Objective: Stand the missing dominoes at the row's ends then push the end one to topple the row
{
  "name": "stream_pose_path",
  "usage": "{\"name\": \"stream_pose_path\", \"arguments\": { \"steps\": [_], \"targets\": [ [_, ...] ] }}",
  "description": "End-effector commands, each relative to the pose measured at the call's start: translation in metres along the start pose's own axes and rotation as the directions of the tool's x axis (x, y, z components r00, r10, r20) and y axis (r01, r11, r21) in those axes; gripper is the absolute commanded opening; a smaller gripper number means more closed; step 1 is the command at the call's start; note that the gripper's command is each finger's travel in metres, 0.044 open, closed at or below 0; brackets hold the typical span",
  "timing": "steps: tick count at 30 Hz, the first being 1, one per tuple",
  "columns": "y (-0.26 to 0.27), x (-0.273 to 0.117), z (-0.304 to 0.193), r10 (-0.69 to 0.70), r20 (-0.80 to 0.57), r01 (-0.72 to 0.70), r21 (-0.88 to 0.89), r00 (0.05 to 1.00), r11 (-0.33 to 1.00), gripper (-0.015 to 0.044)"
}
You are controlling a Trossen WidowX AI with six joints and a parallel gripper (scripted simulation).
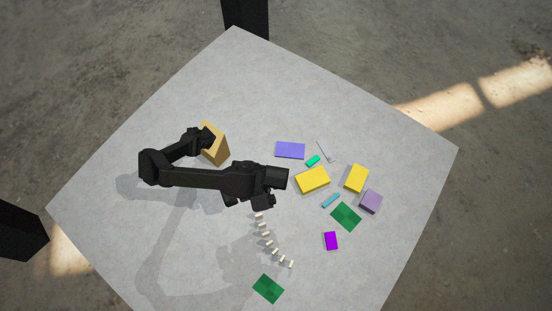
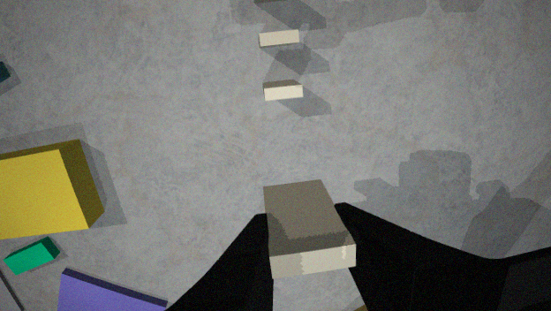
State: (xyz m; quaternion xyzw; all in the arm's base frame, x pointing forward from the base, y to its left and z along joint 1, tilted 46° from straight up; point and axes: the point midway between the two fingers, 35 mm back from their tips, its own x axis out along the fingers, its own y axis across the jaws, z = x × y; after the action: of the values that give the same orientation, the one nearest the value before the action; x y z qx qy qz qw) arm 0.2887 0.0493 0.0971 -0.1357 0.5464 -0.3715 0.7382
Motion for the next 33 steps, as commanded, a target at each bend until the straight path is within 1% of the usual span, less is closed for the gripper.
{"name": "stream_pose_path", "arguments": {
  "steps": [1,20,33],
  "targets": [
    [-0.002,0.02,0.002,-0.005,-0.002,0.005,-0.004,1.0,1.0,0.0107],
    [-0.009,0.123,0.0,-0.014,0.003,0.014,-0.002,1.0,1.0,0.0107],
    [-0.01,0.126,0.0,-0.015,0.004,0.015,-0.002,1.0,1.0,0.0107]
  ]
}}
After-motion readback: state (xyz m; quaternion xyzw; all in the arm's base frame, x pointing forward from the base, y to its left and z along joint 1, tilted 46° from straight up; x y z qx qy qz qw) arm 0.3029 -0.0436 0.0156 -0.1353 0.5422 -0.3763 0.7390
